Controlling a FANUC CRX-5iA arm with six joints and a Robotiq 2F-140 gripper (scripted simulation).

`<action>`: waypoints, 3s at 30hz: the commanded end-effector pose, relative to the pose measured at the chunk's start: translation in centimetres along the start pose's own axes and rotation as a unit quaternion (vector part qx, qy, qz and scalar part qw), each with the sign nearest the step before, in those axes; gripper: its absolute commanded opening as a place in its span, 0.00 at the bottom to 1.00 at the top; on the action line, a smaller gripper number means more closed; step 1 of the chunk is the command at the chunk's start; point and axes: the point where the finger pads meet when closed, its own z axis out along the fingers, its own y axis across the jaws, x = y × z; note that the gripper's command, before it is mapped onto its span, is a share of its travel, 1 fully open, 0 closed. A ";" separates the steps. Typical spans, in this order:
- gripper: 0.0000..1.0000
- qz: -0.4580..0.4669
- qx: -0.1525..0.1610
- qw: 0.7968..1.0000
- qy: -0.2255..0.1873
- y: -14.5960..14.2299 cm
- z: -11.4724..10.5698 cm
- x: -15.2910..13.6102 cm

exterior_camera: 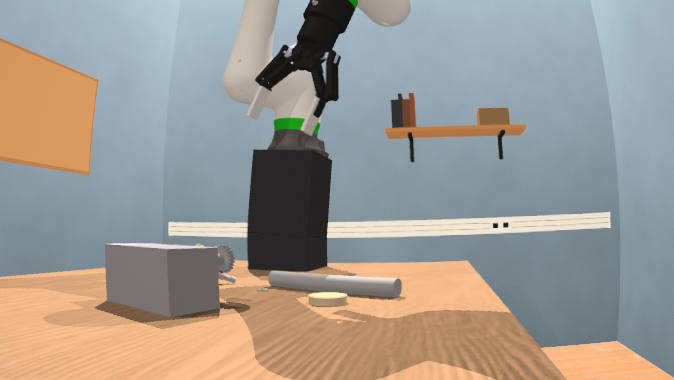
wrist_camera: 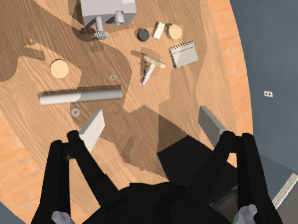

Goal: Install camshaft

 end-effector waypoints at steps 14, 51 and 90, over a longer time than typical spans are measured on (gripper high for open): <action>1.00 -0.304 -0.059 0.950 -0.024 0.9 7.1 4.6; 1.00 -0.511 -0.084 0.853 -0.064 1.4 15.4 6.5; 0.29 -0.511 -0.084 0.853 -0.064 -0.6 20.5 5.8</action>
